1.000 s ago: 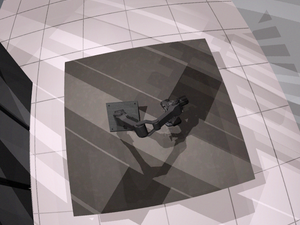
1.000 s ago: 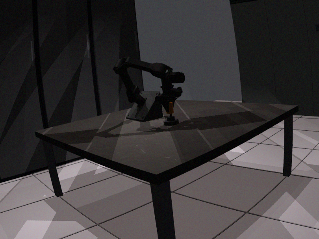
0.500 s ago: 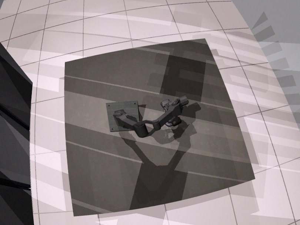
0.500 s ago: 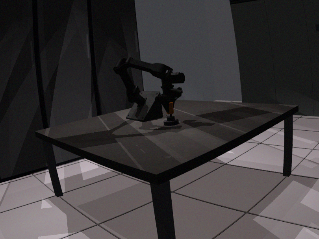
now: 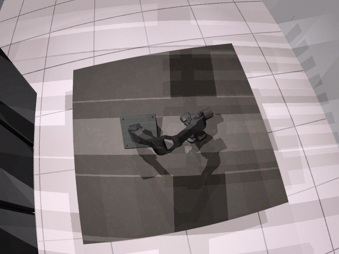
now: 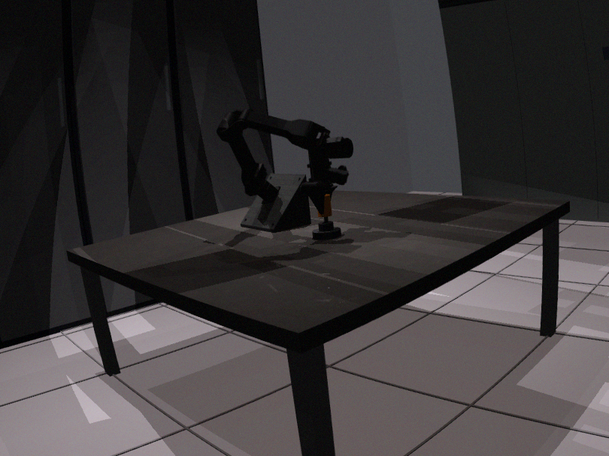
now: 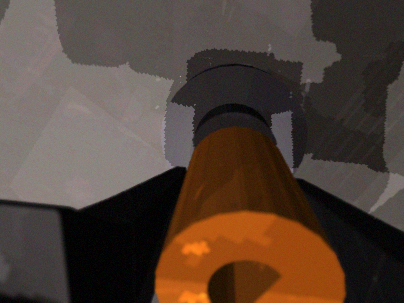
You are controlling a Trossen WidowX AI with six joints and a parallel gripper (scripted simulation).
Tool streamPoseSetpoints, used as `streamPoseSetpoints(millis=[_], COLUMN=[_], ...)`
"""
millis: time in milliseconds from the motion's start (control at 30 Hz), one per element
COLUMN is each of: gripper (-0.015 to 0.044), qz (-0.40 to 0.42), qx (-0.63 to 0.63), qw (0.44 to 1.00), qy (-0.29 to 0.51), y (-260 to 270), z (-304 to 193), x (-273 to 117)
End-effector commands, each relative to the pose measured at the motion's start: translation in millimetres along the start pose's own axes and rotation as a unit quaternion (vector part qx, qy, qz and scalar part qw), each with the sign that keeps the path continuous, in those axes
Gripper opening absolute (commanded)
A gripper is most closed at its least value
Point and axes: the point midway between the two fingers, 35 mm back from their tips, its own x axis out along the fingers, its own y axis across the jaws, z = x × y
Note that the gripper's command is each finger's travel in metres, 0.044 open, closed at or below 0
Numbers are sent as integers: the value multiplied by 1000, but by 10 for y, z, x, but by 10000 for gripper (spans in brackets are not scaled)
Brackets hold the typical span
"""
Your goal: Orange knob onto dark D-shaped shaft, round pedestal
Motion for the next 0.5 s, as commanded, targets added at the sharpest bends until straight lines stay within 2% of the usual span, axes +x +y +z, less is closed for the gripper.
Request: streamPoseSetpoints(millis=[0, 467], gripper=[0, 0], qz=[-1, -1], qx=[-26, -26], qw=[1000, 1000], qy=[0, 0], y=[0, 5], z=[-6, -7], x=[14, 31])
